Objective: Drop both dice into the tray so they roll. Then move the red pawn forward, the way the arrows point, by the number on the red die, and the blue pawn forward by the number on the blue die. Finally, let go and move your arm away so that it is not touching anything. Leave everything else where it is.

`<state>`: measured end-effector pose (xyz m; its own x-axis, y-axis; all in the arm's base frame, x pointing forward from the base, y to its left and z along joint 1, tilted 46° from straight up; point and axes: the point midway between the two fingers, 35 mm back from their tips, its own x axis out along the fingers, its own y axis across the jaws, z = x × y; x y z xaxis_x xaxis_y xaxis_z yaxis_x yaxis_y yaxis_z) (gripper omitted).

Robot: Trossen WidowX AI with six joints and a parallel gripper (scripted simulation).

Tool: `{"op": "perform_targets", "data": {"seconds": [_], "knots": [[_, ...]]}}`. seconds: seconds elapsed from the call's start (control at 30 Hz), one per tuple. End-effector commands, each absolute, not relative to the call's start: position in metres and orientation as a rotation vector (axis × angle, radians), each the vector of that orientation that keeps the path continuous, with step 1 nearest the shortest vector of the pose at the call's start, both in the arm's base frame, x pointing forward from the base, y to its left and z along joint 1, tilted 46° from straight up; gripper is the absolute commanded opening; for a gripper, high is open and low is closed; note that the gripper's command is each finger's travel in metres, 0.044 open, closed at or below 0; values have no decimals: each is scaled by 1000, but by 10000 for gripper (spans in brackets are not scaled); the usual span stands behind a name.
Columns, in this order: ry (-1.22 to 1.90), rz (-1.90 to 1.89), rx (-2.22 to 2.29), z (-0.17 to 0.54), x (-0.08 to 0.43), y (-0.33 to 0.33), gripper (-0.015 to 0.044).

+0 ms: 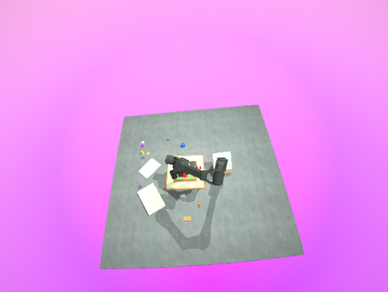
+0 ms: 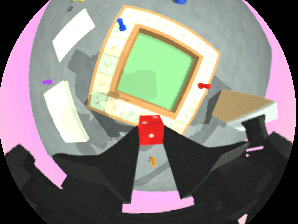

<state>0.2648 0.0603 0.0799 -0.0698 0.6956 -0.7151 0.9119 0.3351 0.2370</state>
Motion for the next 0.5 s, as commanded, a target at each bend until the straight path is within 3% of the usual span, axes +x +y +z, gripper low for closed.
{"op": "perform_targets", "data": {"seconds": [0.0,0.47], "knots": [[1832,-444,1482,62,269,49,0],[1838,-697,1661,6,273,15,0]]}}
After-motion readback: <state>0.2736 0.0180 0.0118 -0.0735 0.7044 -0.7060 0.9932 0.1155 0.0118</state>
